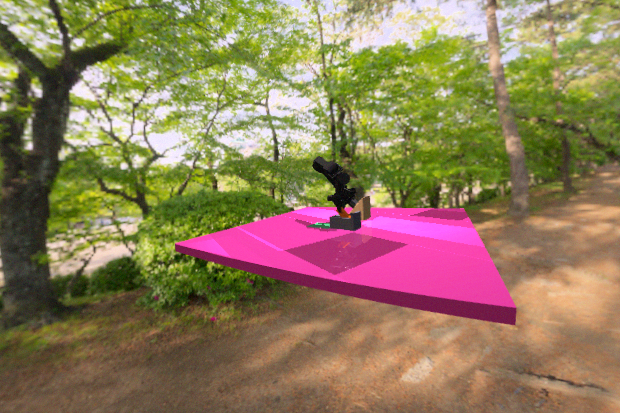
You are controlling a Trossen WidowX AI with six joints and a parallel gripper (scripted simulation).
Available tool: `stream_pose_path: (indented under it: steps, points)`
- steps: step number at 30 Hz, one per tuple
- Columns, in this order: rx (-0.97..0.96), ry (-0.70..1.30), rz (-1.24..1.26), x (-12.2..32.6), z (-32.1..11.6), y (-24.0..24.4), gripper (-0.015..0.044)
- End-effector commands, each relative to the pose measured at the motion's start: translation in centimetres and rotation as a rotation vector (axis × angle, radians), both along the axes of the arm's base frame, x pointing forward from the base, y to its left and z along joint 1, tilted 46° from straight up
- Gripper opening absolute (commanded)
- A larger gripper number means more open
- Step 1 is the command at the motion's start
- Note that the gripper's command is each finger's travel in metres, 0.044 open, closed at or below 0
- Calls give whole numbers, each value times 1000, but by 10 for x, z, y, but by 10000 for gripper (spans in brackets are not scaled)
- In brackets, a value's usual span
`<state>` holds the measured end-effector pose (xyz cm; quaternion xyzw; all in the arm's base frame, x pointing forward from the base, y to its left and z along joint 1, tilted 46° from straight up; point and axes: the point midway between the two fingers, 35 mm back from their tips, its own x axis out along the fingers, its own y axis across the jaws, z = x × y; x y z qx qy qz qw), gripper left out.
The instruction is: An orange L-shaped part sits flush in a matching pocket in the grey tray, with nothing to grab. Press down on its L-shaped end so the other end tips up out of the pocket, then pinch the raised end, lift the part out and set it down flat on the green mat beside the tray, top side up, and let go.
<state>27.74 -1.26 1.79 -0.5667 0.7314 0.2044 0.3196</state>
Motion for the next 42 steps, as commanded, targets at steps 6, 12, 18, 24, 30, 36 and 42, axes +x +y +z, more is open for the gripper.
stream_pose_path:
  steps: [6,12,18,24,30,36,42]
  points:
    - [6,-6,-2,3,10,12,0]
    - [6,-6,-2,5,17,18,0]
    - [6,-6,-2,6,24,25,0]
    - [6,-6,-2,8,31,32,0]
    - [7,-6,-2,9,38,39,0]
    - [7,-5,-2,10,44,46,0]
    - [7,-5,-2,10,45,46,0]
